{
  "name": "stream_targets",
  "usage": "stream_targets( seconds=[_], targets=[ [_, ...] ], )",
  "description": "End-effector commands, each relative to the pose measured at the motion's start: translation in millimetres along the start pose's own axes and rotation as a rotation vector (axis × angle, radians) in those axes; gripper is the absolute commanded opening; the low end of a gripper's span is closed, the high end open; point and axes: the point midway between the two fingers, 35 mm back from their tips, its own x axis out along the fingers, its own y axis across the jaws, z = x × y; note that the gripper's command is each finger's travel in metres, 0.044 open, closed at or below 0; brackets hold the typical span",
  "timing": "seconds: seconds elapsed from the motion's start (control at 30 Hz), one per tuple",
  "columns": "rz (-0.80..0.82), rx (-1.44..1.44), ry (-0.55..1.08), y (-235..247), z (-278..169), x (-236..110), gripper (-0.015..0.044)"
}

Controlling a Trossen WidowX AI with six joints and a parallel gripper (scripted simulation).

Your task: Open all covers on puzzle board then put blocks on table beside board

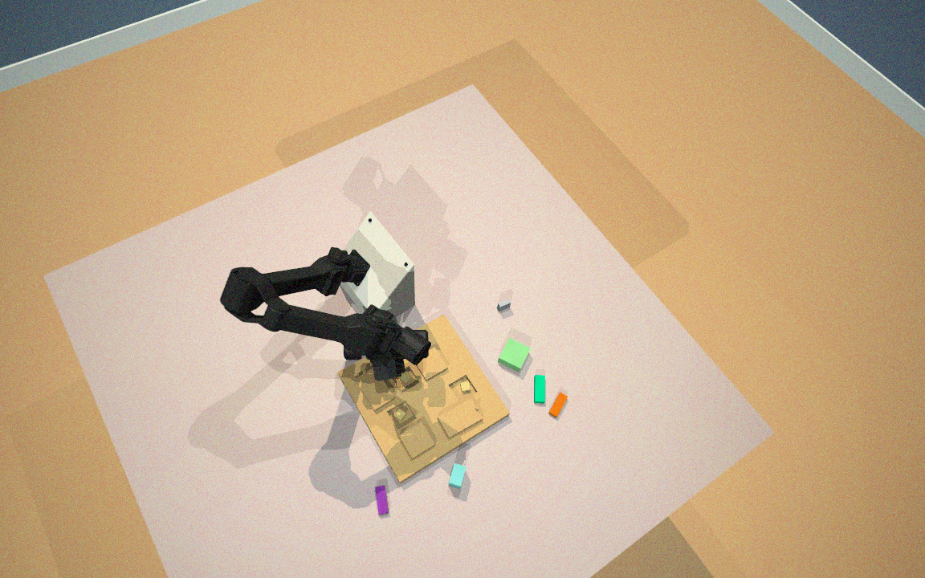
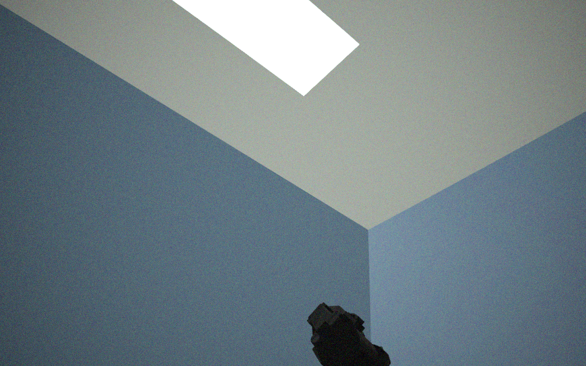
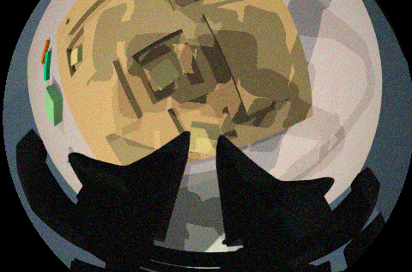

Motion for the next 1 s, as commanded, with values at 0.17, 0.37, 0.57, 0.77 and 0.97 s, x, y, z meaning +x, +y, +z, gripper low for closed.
stream_targets(
  seconds=[0.17,0.37,0.57,0.77,0.97],
  targets=[
    [0.003,0.004,-0.001,0.3,0.3,-12.5,0.008],
    [0.005,0.003,0.0,1.5,0.7,-26.8,0.008],
    [0.006,0.003,0.001,1.6,0.6,-41.9,0.008],
    [0.004,0.003,0.0,0.6,0.1,-57.3,0.008],
    [0.006,0.003,0.0,8.2,1.3,-62.8,0.008]
  ],
)
